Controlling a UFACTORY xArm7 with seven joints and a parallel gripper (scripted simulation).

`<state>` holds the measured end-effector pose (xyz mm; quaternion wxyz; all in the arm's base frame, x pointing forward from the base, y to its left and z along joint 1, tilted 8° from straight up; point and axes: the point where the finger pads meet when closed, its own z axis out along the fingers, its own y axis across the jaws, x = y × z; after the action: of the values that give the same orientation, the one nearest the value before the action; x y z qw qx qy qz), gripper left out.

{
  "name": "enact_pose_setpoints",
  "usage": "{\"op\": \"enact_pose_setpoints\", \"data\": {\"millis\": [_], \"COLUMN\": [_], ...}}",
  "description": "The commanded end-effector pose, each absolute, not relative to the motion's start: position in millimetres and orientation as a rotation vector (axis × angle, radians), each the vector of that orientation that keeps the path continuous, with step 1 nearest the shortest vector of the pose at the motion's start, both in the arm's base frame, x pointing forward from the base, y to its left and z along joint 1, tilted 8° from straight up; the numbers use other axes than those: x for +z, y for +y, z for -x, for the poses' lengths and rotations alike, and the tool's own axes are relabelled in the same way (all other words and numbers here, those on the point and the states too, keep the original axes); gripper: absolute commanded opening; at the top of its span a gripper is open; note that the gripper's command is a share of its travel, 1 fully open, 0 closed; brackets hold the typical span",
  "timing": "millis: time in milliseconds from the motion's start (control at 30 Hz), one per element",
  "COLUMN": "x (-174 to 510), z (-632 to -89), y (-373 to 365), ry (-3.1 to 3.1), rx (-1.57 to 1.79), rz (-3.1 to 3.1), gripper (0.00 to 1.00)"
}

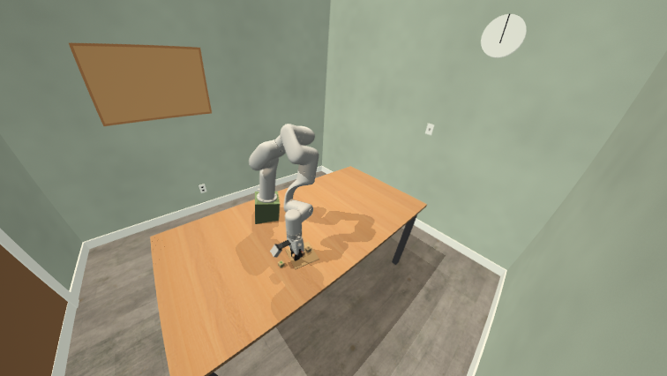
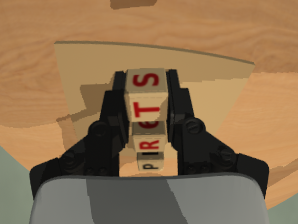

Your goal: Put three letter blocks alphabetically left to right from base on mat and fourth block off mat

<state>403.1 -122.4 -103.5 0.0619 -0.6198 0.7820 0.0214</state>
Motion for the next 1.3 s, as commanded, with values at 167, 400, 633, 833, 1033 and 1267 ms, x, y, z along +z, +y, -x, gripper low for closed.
{"op": "enact_pose_setpoints", "data": {"millis": [167,400,633,833,1033,1267], "x": [-102.9,-102.9,-102.9,-102.9,-102.9,-102.9], "z": [-404.4,-404.4,-404.4,-404.4,-404.4,-404.4], "y": [-123.3,-123.3,-123.3,-123.3,-123.3,-123.3], "ry": [2.364,2.364,2.364,2.364,2.364,2.364], "rx": [0.060,0.060,0.060,0.060,0.060,0.060], "rz": [1.872,1.872,1.872,1.872,1.872,1.872], "gripper": [0.21,0.21,0.21,0.21,0.21,0.26]}}
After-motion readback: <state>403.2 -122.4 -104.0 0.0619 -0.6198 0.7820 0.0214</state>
